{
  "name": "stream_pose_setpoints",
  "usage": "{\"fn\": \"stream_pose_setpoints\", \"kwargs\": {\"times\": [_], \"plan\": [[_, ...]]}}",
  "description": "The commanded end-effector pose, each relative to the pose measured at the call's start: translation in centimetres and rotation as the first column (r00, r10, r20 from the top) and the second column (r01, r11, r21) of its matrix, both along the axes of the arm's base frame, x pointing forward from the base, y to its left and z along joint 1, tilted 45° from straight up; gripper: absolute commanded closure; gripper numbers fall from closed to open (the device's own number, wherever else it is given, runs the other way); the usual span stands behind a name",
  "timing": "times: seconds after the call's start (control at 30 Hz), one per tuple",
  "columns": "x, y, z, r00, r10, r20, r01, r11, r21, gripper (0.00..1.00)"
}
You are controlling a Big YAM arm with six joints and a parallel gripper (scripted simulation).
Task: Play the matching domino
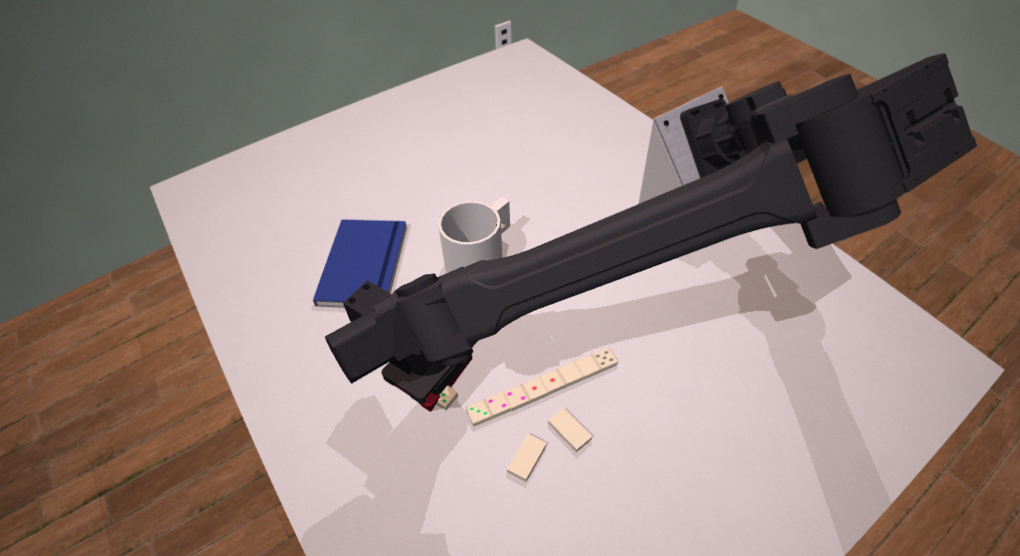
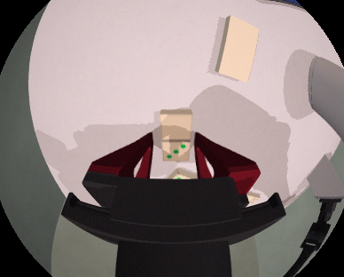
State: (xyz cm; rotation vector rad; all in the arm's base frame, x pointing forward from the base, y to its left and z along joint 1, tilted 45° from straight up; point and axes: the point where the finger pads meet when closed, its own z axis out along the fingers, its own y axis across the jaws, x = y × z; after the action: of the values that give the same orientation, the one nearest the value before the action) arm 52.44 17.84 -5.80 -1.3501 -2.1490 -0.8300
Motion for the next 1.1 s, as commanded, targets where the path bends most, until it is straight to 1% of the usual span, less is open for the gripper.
{"fn": "stream_pose_setpoints", "kwargs": {"times": [0.0, 0.1, 0.13, 0.67, 0.7, 1.07], "plan": [[0.24, -0.34, -0.16, 1.000, -0.013, 0.000, 0.013, 1.000, 0.000, 0.57], [0.24, -0.34, -0.16, 1.000, -0.013, 0.000, 0.013, 1.000, 0.000, 0.57], [0.31, -0.29, 0.28, 1.000, -0.006, 0.007, 0.006, 1.000, 0.000, 0.57], [0.16, -0.48, -0.19, 1.000, -0.015, 0.000, 0.015, 1.000, -0.001, 0.57], [0.27, -0.31, 0.25, 1.000, -0.007, 0.007, 0.007, 1.000, 0.000, 0.57], [0.08, -0.61, -0.23, 1.000, -0.016, -0.002, 0.016, 1.000, -0.002, 0.57]]}}
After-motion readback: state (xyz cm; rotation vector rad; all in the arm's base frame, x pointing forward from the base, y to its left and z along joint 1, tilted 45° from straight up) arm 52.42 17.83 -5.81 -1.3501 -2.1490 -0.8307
